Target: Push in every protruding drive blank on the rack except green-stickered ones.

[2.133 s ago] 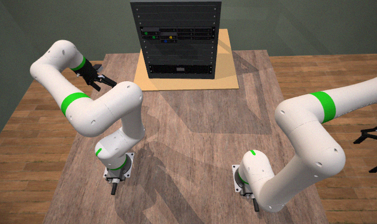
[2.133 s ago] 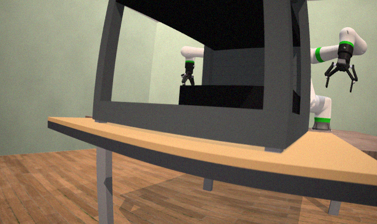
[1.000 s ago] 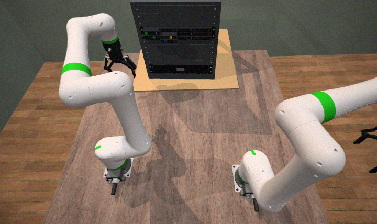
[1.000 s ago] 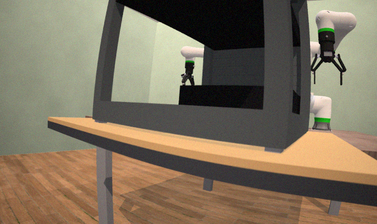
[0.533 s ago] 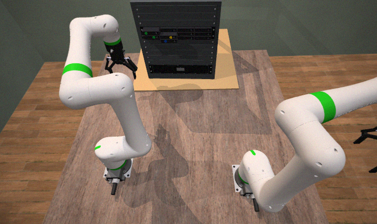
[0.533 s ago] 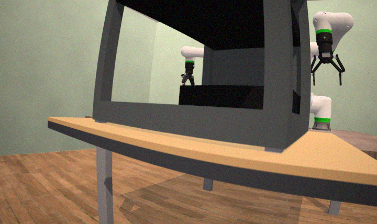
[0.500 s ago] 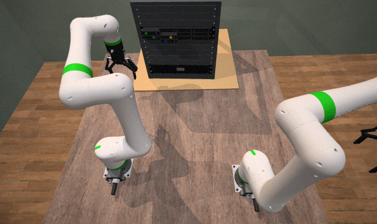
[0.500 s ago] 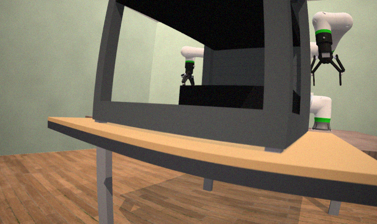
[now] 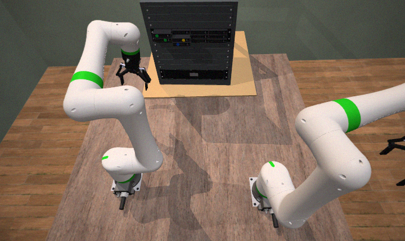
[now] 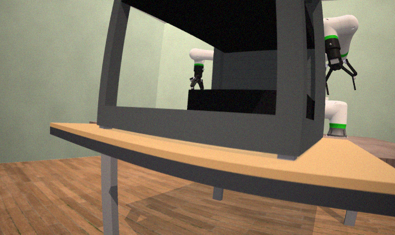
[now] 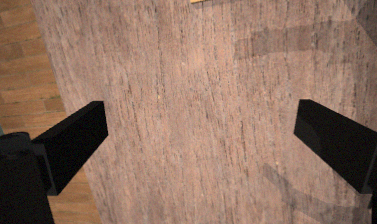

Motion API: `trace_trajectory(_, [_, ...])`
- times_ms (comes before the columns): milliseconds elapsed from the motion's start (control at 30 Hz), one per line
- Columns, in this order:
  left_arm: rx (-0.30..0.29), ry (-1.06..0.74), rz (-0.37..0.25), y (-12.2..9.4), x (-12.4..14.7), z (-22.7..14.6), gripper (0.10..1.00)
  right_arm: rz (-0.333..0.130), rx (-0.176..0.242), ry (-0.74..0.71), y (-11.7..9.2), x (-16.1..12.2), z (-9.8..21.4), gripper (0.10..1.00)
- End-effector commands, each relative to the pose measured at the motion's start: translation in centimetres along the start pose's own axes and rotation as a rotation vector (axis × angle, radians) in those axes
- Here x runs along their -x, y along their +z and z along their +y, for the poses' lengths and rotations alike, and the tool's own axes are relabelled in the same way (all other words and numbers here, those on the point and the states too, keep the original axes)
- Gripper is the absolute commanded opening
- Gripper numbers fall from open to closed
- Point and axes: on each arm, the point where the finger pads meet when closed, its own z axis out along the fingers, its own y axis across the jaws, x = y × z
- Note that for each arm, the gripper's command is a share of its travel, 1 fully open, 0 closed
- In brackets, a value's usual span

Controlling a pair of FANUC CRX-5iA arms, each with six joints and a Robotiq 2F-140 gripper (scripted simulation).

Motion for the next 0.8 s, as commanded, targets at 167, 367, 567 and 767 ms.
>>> trace_trajectory(167, [-0.194,0.130,0.072,0.3,0.8,0.9,1.000,0.002,0.000,0.000,-0.1,0.0,0.0,1.000])
trace_trajectory(367, [-0.286,0.198,0.121,0.0,0.8,1.1,1.000,0.002,0.000,0.000,-0.1,0.0,0.0,1.000])
trace_trajectory(567, [-0.417,0.301,0.207,-0.9,0.4,1.6,1.000,0.002,0.000,0.000,-0.1,0.0,0.0,1.000])
trace_trajectory(767, [-0.512,0.381,0.285,-2.1,-0.2,2.0,1.000,0.002,0.000,0.000,-0.1,0.0,0.0,1.000])
